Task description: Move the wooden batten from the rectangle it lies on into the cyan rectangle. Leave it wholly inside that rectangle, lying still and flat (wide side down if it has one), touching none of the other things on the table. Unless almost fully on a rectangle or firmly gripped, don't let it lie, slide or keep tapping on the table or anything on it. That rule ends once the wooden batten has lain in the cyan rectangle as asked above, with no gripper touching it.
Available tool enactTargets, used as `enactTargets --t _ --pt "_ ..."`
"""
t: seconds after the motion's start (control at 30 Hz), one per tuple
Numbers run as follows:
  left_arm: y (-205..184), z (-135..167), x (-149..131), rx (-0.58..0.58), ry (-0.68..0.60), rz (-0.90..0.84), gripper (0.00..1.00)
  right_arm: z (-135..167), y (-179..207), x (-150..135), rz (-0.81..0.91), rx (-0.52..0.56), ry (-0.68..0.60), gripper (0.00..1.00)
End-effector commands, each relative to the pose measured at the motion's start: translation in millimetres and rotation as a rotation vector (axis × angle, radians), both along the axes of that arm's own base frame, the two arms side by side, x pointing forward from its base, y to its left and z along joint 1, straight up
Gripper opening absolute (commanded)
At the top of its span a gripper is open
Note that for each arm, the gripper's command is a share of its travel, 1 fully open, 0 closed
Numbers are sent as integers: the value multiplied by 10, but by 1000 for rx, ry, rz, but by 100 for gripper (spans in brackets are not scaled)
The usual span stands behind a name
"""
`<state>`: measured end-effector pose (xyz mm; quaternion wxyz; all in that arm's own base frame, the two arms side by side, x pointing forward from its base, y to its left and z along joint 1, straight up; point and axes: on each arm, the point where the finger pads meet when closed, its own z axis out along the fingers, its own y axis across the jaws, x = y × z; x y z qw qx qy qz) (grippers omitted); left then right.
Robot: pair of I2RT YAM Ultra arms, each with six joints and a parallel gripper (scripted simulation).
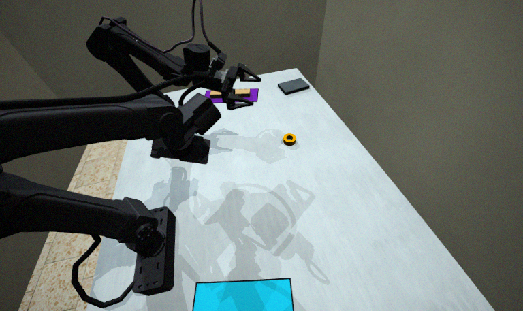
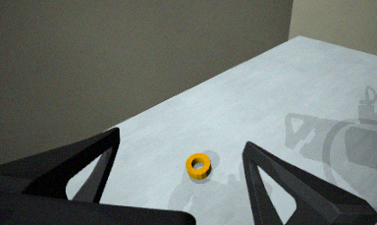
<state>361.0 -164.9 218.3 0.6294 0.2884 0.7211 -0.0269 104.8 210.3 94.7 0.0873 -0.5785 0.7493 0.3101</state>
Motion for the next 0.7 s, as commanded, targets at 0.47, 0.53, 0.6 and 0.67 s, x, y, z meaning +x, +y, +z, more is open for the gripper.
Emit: enactTargets --t 0.47,0.53,0.6,0.67 --pt "-2 33 4 -4 -8 0 100 16 9 9 0 5 -5 100" --pt "-2 33 4 -4 -8 0 100 16 9 9 0 5 -5 100" --pt "13 -12 0 -3 12 8 100 16 9 9 0 5 -5 100" --pt "85 -85 -20 -4 45 35 100 16 9 9 0 5 -5 100"
